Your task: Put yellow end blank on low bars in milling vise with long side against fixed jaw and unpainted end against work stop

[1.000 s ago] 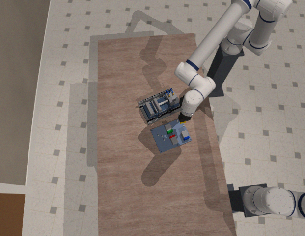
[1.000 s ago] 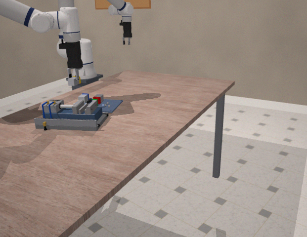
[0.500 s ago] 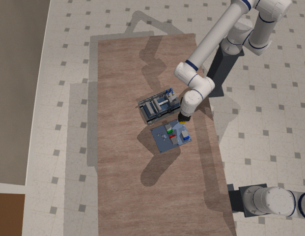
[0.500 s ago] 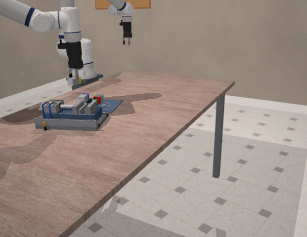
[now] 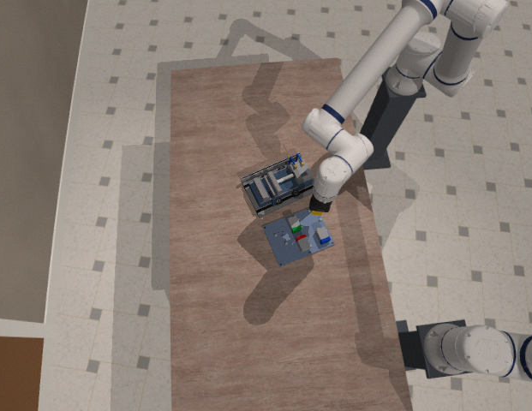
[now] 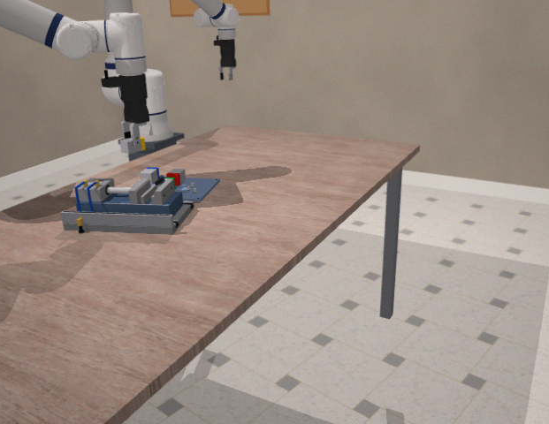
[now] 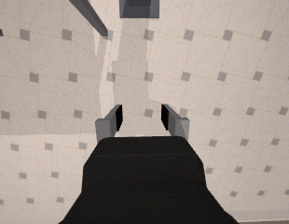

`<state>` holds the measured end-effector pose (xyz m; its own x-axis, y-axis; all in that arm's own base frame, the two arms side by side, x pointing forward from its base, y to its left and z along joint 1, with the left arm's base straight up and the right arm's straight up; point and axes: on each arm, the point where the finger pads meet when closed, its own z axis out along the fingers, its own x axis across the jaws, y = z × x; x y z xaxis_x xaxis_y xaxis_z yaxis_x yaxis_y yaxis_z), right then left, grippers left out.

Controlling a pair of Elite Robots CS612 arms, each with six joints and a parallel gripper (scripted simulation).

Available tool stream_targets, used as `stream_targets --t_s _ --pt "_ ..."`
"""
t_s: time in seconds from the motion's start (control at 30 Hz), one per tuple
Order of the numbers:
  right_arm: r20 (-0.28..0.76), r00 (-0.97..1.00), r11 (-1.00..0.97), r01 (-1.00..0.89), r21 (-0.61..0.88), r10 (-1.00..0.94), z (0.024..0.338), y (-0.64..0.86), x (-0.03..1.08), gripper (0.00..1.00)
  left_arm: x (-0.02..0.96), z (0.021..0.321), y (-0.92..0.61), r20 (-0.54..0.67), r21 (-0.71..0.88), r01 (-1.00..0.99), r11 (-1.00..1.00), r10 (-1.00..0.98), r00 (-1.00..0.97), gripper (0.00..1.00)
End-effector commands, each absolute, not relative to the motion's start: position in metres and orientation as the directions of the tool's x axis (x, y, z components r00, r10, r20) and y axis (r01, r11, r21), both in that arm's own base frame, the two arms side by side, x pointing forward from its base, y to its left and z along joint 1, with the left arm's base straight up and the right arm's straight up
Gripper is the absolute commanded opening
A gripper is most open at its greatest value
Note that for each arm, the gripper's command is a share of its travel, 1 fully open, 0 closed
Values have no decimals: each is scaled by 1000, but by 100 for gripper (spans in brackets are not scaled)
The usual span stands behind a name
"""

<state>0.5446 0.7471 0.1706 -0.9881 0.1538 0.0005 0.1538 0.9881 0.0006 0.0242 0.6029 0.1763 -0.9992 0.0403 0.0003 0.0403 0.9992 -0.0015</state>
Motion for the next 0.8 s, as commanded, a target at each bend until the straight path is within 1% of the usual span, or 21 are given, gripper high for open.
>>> stream_targets --t_s 0.0,0.77 --pt "-1 -977 977 213 2 213 172 748 545 0 24 177 603 0 0 40 999 40 -999 100" --pt "0 -883 883 469 2 469 172 748 545 0 24 177 603 0 0 40 999 40 -999 100"
